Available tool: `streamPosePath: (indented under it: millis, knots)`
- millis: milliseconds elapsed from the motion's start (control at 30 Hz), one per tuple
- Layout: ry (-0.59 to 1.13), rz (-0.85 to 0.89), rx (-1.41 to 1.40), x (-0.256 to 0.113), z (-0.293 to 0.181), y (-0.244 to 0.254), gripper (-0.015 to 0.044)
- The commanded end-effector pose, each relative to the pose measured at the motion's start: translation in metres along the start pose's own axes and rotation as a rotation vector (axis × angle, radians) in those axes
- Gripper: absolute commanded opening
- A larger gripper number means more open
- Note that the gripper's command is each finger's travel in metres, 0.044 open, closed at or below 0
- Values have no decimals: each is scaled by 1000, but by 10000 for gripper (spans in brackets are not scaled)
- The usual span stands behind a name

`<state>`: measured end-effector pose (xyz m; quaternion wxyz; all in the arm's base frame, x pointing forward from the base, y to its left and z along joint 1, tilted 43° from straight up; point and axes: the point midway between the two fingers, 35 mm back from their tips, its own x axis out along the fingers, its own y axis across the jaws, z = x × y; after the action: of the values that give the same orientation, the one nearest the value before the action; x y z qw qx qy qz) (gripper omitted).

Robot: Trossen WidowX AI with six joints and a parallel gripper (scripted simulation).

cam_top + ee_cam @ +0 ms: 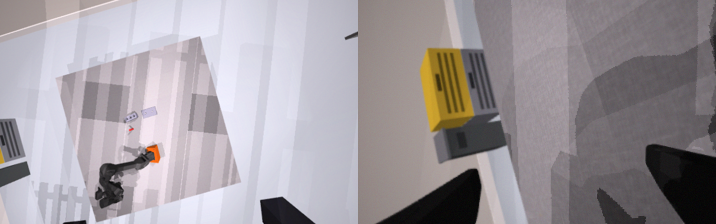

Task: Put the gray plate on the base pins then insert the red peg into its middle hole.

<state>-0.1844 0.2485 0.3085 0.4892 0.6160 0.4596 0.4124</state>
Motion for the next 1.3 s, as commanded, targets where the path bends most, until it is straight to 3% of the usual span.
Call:
streamPosePath:
  millis: [0, 567, 967, 1267]
  knots:
    - [2, 0, -21, 0, -1, 0, 426]
    - [320, 99, -2026, 32, -55, 31, 440]
    - [535, 282, -2773, 36, -56, 36, 440]
    - [729, 542, -3271, 35, -48, 40, 440]
